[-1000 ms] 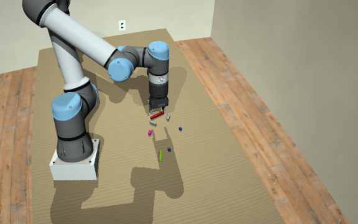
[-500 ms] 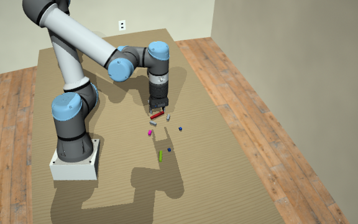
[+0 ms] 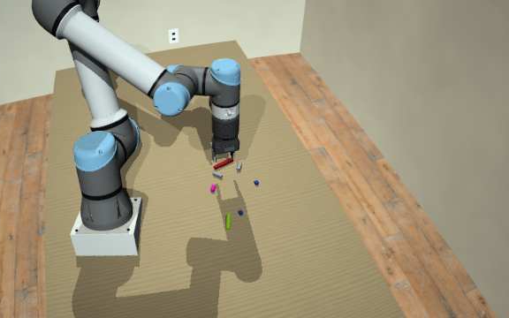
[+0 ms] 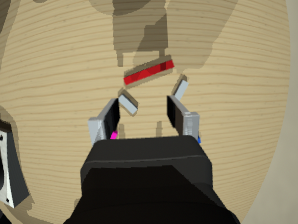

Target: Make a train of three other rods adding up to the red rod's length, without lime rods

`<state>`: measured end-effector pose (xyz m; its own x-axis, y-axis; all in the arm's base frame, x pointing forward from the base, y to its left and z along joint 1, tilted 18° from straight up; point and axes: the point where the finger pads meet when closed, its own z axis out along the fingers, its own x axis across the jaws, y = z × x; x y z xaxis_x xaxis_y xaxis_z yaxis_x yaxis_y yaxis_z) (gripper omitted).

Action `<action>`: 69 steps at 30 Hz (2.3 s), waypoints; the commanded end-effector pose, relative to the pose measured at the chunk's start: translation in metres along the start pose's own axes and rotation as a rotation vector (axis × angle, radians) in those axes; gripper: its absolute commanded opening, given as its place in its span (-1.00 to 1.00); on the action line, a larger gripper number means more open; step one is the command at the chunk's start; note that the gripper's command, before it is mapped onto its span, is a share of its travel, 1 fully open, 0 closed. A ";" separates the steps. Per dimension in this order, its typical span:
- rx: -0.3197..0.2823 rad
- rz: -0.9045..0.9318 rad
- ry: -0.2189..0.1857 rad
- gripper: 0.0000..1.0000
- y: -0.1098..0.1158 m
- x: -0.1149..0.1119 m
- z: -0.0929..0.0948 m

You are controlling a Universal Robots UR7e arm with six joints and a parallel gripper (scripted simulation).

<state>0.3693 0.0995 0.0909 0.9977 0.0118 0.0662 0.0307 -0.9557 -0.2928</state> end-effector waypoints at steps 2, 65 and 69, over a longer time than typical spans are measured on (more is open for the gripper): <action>-0.001 -0.002 0.002 1.00 0.000 0.001 -0.001; 0.001 1.304 0.002 1.00 -0.002 0.038 -0.001; 0.002 1.362 0.002 1.00 -0.001 0.039 -0.002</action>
<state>0.4048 0.1019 0.0946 0.3431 -0.9034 -0.2571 -0.9374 -0.3119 -0.1549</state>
